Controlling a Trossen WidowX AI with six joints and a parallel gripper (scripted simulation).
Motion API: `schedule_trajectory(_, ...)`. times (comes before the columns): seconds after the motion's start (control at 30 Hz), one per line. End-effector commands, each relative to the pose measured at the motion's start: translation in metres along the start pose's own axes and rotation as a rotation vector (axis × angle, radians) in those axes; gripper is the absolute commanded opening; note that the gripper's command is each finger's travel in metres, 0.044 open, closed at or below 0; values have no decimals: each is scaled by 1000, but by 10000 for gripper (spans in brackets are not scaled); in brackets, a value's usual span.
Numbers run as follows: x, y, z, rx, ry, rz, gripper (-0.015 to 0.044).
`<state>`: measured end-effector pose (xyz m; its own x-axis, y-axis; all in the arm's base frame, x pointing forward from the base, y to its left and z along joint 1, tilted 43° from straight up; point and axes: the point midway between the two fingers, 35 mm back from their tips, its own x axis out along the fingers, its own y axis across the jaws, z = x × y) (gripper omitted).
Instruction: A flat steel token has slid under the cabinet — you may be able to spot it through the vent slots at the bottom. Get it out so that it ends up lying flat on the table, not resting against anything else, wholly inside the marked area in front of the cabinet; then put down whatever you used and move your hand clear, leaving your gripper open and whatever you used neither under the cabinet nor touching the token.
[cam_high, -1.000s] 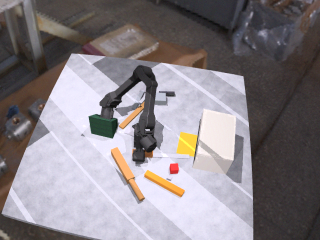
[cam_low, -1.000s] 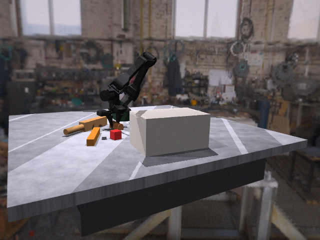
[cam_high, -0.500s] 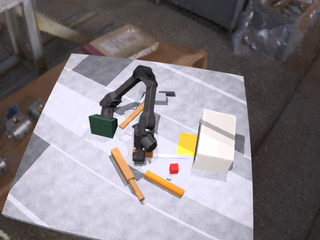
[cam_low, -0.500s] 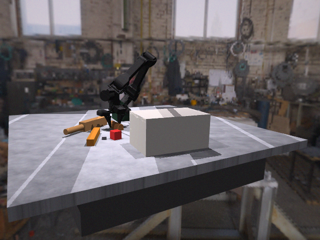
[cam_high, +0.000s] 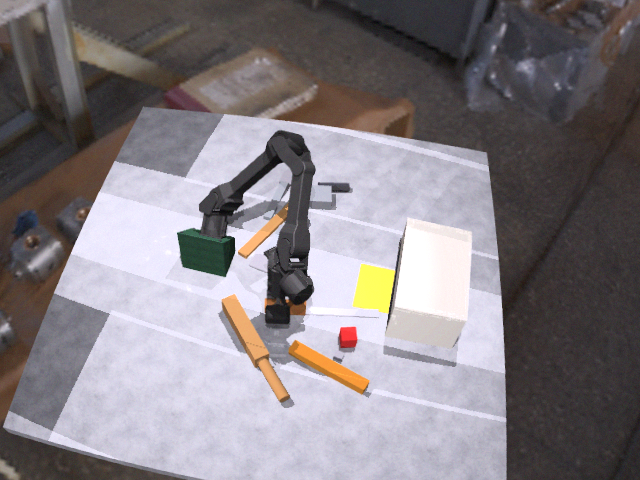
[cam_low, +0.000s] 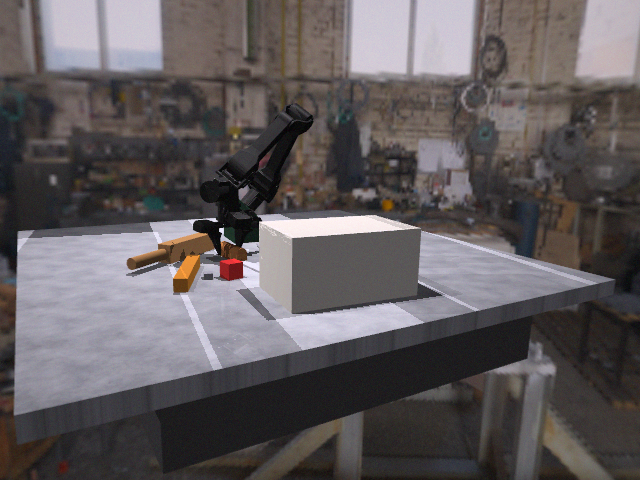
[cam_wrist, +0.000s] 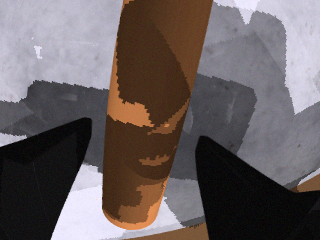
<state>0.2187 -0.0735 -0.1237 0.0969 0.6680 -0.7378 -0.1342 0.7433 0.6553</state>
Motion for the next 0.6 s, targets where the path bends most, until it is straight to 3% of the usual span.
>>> schedule_trajectory(0.0, 0, 0, 0, 0, 0, 0, 244)
schedule_trajectory(0.1, 0, 0, 0, 0, 0, 0, 165)
schedule_trajectory(0.4, 0, 0, 0, 0, 0, 0, 105)
schedule_trajectory(0.53, 0, 0, 0, 0, 0, 0, 0)
schedule_trajectory(0.57, 0, 0, 0, 0, 0, 0, 0)
